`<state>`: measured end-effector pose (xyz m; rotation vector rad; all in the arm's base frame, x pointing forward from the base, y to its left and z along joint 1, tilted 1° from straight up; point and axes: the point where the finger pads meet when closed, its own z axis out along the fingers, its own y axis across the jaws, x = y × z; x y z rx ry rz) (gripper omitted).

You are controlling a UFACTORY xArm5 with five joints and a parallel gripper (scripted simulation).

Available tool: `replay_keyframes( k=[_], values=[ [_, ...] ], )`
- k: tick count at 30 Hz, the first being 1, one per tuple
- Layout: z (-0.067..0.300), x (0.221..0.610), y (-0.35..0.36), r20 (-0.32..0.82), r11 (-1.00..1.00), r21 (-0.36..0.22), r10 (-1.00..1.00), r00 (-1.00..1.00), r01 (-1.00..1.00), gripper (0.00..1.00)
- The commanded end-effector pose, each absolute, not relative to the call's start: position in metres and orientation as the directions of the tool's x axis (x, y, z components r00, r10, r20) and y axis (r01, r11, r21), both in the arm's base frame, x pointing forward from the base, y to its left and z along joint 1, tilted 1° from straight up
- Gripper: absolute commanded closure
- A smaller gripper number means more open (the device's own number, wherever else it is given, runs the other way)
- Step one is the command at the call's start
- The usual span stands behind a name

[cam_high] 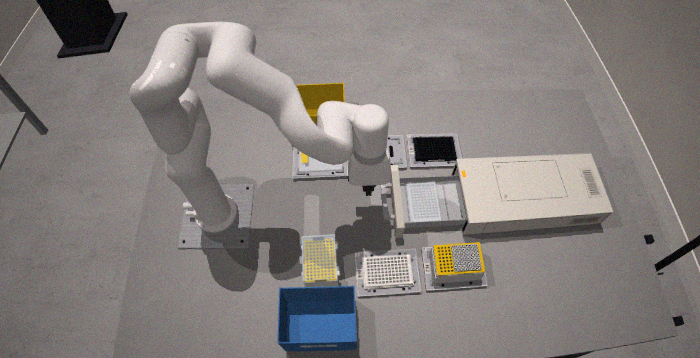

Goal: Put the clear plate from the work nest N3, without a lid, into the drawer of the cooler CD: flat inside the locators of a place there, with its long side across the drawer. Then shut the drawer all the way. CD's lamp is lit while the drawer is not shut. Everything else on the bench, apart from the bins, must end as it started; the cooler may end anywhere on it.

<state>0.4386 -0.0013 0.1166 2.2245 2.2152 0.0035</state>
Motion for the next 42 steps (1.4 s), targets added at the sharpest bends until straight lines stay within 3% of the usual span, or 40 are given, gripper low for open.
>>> replay_keyframes(
  k=[1, 42],
  values=[
    [0.109, 0.440, -0.001, 0.017, -0.004, 0.008, 1.000, 0.004, 1.000, 1.00],
    [0.051, 0.441, 0.000, 0.017, -0.004, 0.008, 1.000, 0.004, 1.000, 1.00]
  ],
)
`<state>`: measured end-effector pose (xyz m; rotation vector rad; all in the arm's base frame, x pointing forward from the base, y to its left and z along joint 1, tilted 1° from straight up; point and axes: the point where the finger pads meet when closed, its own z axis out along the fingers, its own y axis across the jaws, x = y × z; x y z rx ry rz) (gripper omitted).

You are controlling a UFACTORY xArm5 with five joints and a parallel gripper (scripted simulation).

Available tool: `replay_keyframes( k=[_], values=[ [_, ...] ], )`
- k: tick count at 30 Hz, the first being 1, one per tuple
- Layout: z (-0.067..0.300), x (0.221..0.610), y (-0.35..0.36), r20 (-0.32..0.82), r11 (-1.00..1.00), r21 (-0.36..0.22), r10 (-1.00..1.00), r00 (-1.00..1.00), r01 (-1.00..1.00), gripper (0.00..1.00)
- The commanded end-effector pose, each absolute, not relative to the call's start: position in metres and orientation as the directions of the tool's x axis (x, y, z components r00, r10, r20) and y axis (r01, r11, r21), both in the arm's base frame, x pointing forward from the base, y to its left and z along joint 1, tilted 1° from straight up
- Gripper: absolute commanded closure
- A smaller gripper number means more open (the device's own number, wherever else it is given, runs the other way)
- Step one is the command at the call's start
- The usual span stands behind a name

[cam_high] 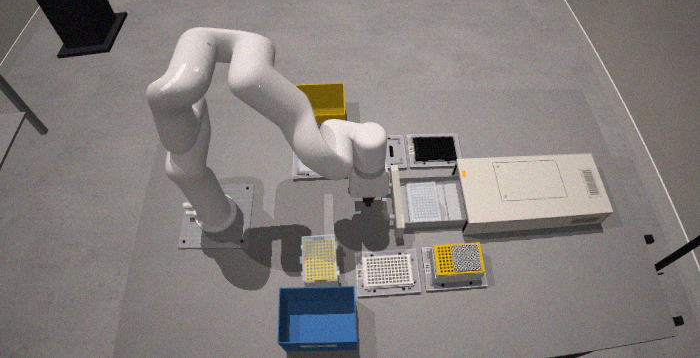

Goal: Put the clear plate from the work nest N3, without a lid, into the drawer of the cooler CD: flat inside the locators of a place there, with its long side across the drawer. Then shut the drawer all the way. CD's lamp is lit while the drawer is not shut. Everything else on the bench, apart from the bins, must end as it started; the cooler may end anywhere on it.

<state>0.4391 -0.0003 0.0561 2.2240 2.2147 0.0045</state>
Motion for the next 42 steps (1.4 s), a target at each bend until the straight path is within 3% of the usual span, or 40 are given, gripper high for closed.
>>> replay_keyframes(
  k=[1, 15, 42],
  values=[
    [0.049, 0.441, 0.000, 0.017, -0.004, 0.008, 1.000, 0.004, 1.000, 1.00],
    [0.046, 0.441, 0.000, 0.017, -0.004, 0.008, 1.000, 0.004, 1.000, 1.00],
    [0.046, 0.477, 0.000, 0.017, -0.004, 0.008, 1.000, 0.004, 1.000, 1.00]
  ],
)
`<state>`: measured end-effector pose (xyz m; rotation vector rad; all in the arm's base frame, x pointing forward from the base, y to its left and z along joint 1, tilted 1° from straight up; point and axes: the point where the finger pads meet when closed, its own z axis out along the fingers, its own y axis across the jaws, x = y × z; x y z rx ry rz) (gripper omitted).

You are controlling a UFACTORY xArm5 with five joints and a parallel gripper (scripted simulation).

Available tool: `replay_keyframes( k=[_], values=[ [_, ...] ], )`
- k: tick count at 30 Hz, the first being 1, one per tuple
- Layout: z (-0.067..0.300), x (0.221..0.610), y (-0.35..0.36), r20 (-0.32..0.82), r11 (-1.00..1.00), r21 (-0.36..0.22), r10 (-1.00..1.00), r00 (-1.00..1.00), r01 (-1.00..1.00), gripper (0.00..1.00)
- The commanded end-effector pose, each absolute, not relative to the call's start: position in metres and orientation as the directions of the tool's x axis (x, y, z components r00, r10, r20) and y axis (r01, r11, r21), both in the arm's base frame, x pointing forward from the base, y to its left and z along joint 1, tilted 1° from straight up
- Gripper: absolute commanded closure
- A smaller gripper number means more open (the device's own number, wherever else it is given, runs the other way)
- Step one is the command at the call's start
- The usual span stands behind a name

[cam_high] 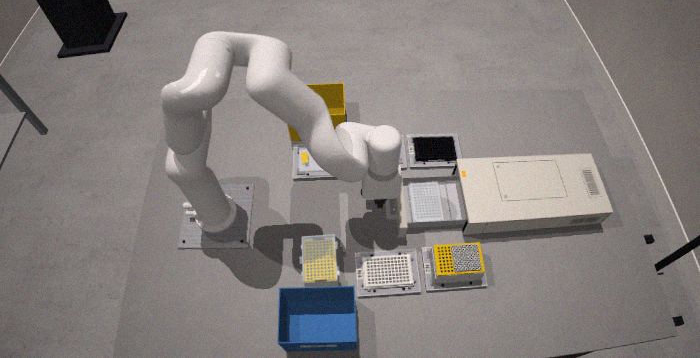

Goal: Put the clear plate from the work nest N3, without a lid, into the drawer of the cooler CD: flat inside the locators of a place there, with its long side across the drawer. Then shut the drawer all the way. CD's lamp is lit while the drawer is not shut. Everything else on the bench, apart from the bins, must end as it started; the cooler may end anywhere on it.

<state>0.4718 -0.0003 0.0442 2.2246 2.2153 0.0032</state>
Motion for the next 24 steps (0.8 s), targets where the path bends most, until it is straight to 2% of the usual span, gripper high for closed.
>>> replay_keyframes(
  k=[1, 24],
  values=[
    [0.046, 0.477, 0.000, 0.017, -0.004, 0.008, 1.000, 0.004, 1.000, 1.00],
    [0.046, 0.507, 0.000, 0.017, -0.004, 0.008, 1.000, 0.004, 1.000, 1.00]
  ],
)
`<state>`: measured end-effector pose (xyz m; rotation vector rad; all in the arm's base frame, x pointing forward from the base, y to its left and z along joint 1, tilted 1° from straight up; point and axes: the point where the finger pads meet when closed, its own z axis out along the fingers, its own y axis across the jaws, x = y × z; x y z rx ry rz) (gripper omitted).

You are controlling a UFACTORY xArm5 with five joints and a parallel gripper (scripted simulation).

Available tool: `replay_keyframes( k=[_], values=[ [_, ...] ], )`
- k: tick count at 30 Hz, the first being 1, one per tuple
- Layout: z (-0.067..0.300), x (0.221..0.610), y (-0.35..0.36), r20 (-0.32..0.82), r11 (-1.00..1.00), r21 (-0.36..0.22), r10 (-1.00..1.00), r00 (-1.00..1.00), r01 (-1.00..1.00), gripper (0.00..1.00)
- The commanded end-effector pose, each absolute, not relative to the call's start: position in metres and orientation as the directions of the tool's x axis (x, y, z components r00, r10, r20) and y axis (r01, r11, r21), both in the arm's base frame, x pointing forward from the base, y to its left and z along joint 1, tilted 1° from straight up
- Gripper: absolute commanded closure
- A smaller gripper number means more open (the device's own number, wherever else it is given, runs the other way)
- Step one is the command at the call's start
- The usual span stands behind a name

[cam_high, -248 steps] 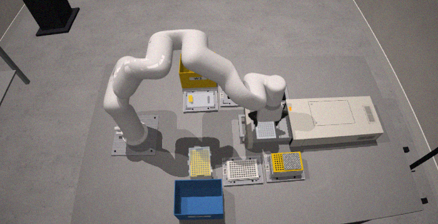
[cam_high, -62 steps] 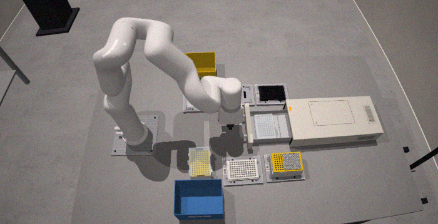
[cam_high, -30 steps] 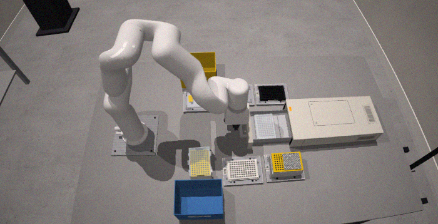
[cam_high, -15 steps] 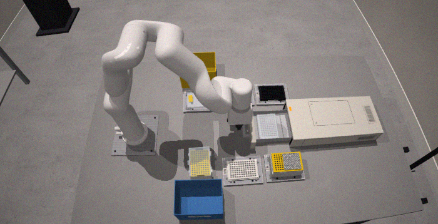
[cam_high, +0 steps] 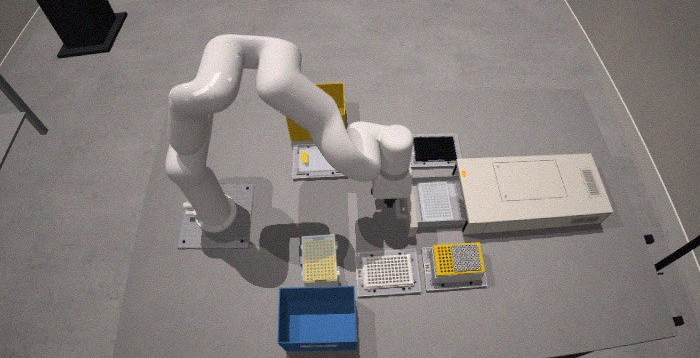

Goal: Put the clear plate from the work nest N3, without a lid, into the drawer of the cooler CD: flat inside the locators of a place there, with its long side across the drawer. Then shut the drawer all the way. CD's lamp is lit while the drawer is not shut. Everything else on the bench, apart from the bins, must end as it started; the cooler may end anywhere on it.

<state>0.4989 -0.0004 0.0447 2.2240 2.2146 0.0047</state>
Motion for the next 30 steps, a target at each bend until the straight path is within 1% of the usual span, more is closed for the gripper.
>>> replay_keyframes(
  k=[1, 14, 30],
  values=[
    [0.046, 0.508, 0.000, 0.017, -0.004, 0.008, 1.000, 0.004, 1.000, 1.00],
    [0.047, 0.519, 0.000, 0.017, -0.004, 0.008, 1.000, 0.004, 1.000, 1.00],
    [0.047, 0.544, -0.001, 0.017, -0.004, 0.009, 1.000, 0.004, 1.000, 1.00]
  ],
)
